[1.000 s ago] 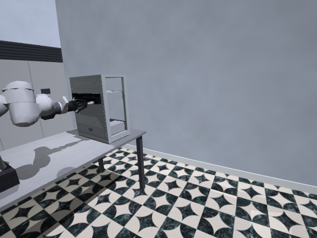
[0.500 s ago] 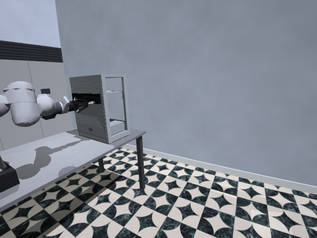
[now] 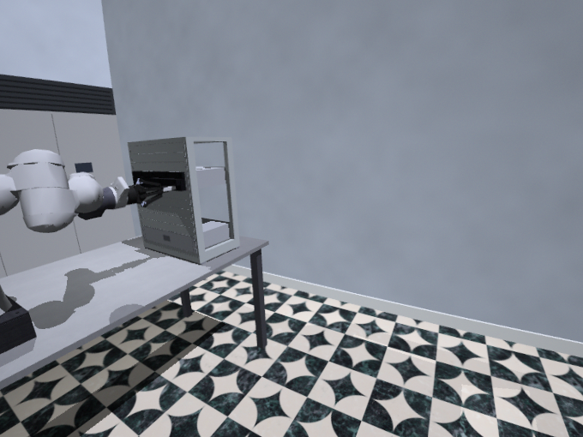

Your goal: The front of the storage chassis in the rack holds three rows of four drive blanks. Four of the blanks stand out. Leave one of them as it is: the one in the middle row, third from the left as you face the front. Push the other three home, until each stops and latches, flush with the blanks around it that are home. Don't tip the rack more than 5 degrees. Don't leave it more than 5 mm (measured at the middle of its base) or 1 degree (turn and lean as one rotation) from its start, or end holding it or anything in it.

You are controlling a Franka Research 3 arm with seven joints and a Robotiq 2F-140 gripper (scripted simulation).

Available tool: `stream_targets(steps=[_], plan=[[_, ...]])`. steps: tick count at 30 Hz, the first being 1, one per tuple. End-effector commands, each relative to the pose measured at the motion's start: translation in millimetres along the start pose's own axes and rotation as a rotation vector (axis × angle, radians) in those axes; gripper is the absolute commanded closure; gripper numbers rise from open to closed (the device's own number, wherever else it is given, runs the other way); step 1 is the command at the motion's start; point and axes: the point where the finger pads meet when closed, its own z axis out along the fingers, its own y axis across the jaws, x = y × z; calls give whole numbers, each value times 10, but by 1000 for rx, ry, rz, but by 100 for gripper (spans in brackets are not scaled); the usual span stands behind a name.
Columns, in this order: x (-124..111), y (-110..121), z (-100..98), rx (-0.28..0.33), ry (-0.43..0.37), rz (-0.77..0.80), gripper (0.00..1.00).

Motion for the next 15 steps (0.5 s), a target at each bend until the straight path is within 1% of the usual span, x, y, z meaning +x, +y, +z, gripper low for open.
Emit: stream_targets(steps=[1,15], plan=[[-76,37,29,-8,-14,4,100],[-81,39,41,-8,-14,4,100]])
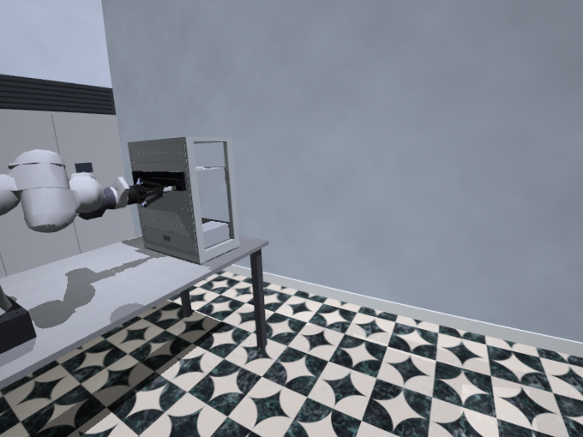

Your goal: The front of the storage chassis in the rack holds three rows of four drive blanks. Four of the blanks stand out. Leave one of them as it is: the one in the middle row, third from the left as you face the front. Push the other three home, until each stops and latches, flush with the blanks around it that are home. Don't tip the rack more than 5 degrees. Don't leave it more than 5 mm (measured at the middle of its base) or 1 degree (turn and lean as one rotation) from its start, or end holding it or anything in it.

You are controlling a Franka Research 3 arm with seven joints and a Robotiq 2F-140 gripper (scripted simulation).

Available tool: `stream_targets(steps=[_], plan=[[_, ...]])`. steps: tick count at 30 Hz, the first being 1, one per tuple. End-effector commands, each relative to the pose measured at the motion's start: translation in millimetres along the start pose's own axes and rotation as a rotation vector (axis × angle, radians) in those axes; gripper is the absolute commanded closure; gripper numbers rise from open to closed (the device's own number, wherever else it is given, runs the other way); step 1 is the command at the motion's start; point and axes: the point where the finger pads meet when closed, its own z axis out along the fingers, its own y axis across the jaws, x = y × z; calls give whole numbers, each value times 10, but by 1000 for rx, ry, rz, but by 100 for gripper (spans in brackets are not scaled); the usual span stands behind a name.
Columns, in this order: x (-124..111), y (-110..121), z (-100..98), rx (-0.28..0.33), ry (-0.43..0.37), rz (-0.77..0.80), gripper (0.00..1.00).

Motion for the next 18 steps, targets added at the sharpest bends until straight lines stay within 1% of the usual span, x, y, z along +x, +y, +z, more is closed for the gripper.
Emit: stream_targets(steps=[1,18], plan=[[-66,34,23,-8,-14,4,100],[-71,37,53,-8,-14,4,100]])
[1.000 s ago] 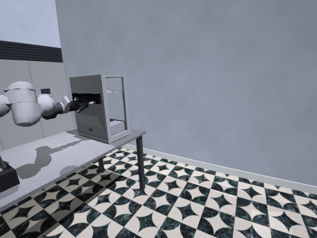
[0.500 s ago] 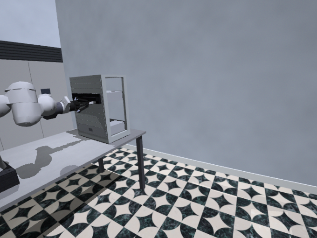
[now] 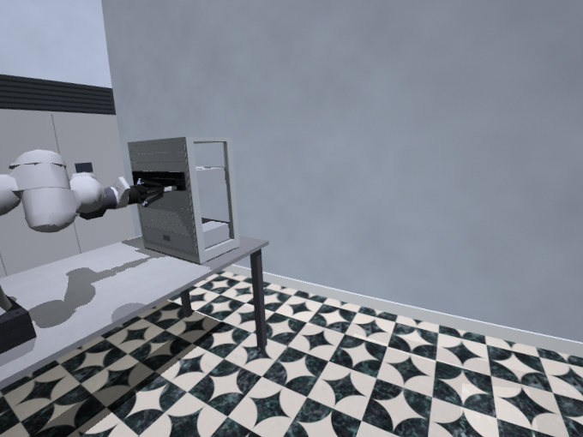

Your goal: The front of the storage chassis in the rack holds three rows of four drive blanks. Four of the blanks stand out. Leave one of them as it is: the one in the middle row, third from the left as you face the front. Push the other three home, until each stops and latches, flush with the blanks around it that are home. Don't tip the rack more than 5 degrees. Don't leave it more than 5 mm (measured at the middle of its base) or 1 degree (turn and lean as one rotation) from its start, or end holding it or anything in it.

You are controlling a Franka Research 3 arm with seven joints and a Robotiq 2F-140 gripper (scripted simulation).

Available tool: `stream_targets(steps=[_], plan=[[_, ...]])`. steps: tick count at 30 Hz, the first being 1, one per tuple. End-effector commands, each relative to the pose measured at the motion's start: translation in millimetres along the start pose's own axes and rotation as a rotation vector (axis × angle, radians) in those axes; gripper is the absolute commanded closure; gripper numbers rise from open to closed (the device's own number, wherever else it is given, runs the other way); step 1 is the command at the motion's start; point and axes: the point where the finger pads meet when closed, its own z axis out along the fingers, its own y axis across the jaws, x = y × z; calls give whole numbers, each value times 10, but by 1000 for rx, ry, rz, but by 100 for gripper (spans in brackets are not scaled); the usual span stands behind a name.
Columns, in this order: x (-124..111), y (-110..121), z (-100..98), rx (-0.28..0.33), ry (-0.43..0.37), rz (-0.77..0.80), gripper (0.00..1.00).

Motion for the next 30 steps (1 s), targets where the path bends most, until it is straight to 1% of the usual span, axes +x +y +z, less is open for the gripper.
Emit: stream_targets(steps=[1,30], plan=[[-71,38,29,-9,-15,4,100],[-78,42,71,-9,-15,4,100]])
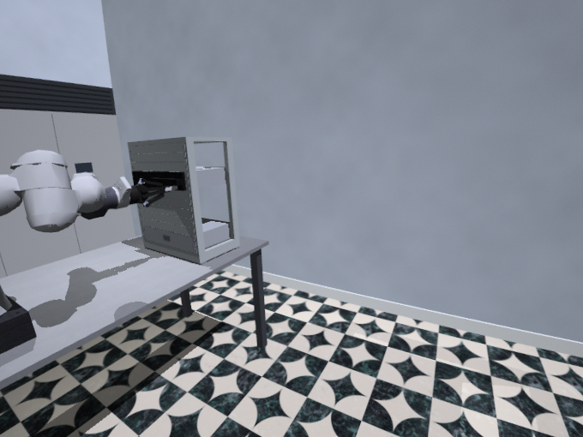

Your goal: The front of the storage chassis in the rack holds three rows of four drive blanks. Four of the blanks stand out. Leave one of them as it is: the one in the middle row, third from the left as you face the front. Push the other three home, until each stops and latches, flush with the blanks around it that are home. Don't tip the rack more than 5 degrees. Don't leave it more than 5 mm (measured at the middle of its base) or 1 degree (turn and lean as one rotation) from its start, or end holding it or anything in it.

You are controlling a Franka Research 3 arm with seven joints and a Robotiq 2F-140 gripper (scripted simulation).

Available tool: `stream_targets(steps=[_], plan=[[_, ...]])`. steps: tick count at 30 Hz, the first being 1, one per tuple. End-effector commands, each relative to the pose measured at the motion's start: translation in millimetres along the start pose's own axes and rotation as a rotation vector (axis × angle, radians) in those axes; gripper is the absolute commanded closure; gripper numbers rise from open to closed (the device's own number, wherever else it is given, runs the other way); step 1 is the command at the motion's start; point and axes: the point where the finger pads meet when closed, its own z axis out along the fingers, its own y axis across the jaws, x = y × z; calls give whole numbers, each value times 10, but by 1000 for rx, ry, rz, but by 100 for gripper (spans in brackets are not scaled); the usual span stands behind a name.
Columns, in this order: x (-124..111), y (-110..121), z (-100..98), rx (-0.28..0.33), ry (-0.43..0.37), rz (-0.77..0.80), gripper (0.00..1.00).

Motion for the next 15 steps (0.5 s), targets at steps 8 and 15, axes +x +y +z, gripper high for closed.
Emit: stream_targets(steps=[8,15], plan=[[-81,45,53,-10,-17,4,100],[-81,45,53,-10,-17,4,100]])
